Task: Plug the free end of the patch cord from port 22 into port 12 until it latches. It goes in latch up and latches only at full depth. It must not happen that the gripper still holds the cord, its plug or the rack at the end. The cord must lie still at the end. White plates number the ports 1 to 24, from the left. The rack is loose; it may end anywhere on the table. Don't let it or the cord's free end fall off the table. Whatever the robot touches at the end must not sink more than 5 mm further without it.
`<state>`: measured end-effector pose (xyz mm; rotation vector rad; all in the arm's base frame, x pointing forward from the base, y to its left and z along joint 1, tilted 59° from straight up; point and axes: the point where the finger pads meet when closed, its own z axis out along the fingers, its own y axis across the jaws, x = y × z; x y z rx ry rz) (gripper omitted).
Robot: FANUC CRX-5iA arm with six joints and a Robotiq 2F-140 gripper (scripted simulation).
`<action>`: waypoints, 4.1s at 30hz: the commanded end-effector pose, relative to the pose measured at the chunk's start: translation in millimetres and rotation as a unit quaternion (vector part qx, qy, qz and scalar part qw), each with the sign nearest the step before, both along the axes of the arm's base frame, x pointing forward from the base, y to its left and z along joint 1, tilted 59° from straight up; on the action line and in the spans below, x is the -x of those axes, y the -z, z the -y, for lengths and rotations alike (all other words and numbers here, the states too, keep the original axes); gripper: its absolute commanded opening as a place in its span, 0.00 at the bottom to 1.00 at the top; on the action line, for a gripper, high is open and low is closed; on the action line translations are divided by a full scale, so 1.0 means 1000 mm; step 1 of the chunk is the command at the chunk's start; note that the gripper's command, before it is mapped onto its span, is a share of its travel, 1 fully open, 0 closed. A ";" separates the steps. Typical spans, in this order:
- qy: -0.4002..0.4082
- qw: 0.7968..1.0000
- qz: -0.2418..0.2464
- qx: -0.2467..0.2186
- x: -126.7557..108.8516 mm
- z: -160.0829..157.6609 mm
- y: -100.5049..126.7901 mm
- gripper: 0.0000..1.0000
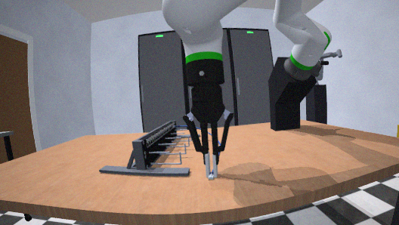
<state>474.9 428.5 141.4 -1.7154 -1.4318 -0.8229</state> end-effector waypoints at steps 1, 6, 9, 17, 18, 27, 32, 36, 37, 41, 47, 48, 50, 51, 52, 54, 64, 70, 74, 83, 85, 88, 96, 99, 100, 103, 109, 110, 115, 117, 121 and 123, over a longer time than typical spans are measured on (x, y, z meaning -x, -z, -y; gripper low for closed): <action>0.000 1.000 0.000 0.000 0.000 0.001 0.000 0.00; 0.000 1.000 0.000 0.000 0.000 0.002 -0.001 0.00; 0.000 1.000 0.000 0.000 0.000 0.004 -0.003 0.00; 0.000 1.000 0.000 0.000 0.000 0.014 -0.008 0.00; 0.000 1.000 0.000 0.000 0.000 0.014 -0.008 0.00; 0.000 1.000 0.000 0.000 0.000 0.026 -0.016 0.00; 0.000 1.000 0.000 0.000 0.000 0.034 -0.020 0.00; 0.000 1.000 0.000 0.000 0.000 0.037 -0.022 0.00; 0.000 1.000 0.000 0.000 0.000 0.038 -0.023 0.00; 0.000 1.000 0.000 0.000 0.001 0.043 -0.026 0.00; 0.000 1.000 0.000 0.000 0.001 0.048 -0.029 0.00; 0.000 1.000 0.000 0.000 0.001 0.049 -0.030 0.00; 0.000 1.000 0.000 0.000 0.001 0.050 -0.030 0.00; 0.000 1.000 0.000 0.000 0.001 0.050 -0.030 0.00; 0.000 1.000 0.000 0.000 0.001 0.050 -0.030 0.00; 0.000 1.000 0.000 0.000 0.001 0.050 -0.031 0.00; 0.000 1.000 0.000 0.000 0.001 0.051 -0.031 0.00; 0.000 1.000 0.000 0.000 0.001 0.051 -0.031 0.00; 0.000 1.000 0.000 0.000 0.001 0.051 -0.031 0.00; 0.000 1.000 0.000 0.000 0.001 0.051 -0.031 0.00; 0.000 1.000 0.000 0.000 0.001 0.051 -0.031 0.00; 0.000 1.000 0.000 0.000 0.001 0.051 -0.031 0.00; 0.000 1.000 0.000 0.000 0.001 0.051 -0.031 0.00; 0.001 1.000 -0.001 0.000 0.001 0.051 -0.031 0.00; 0.001 1.000 -0.002 0.000 0.000 0.052 -0.030 0.00; 0.003 1.000 -0.004 0.000 0.000 0.052 -0.030 0.00; 0.012 1.000 -0.020 0.000 -0.002 0.057 -0.025 0.00; 0.015 1.000 -0.024 0.000 -0.003 0.058 -0.023 0.00; 0.035 0.998 -0.058 -0.001 -0.008 0.068 -0.012 0.00; 0.045 0.996 -0.075 -0.002 -0.011 0.073 -0.007 0.00; 0.057 0.994 -0.095 -0.002 -0.015 0.078 0.000 0.00; 0.070 0.991 -0.116 -0.002 -0.018 0.084 0.007 0.00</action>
